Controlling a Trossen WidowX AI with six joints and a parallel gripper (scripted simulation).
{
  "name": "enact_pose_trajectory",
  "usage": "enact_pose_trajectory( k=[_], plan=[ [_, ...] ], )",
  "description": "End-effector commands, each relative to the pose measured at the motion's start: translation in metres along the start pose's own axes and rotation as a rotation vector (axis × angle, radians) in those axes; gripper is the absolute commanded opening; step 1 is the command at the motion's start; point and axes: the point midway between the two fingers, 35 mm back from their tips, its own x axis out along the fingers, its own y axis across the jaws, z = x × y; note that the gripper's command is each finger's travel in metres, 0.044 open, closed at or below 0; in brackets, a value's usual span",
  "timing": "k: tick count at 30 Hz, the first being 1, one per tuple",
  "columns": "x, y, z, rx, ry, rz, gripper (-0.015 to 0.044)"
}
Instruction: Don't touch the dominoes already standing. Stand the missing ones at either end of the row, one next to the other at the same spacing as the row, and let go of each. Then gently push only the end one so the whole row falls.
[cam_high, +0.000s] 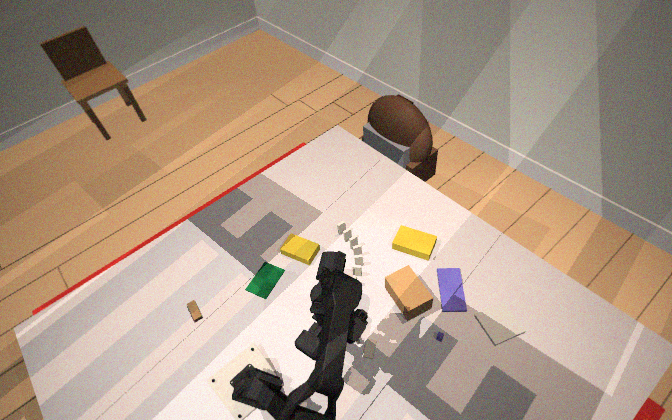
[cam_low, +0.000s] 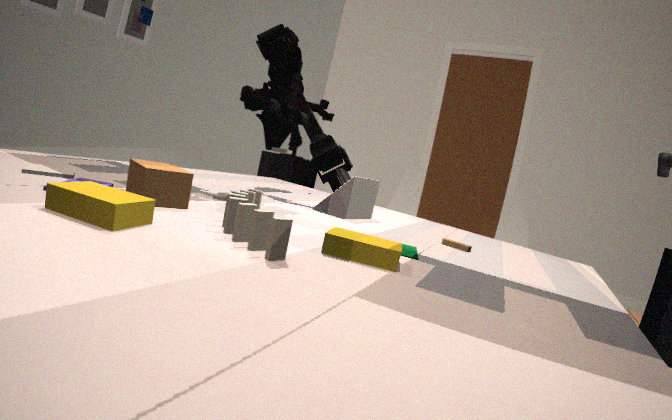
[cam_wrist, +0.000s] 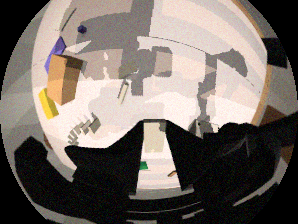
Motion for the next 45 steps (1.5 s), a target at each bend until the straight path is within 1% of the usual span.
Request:
enact_pose_trajectory(
  k=[1, 27, 45],
  plan=[
    [-0.007, 0.027, -0.064, -0.853, 0.017, 0.022, 0.0107],
    [0.003, 0.036, -0.170, -2.281, -0.011, -0.006, 0.0107],
    [0.003, 0.036, -0.171, -2.291, -0.011, -0.007, 0.0107]
  ],
)
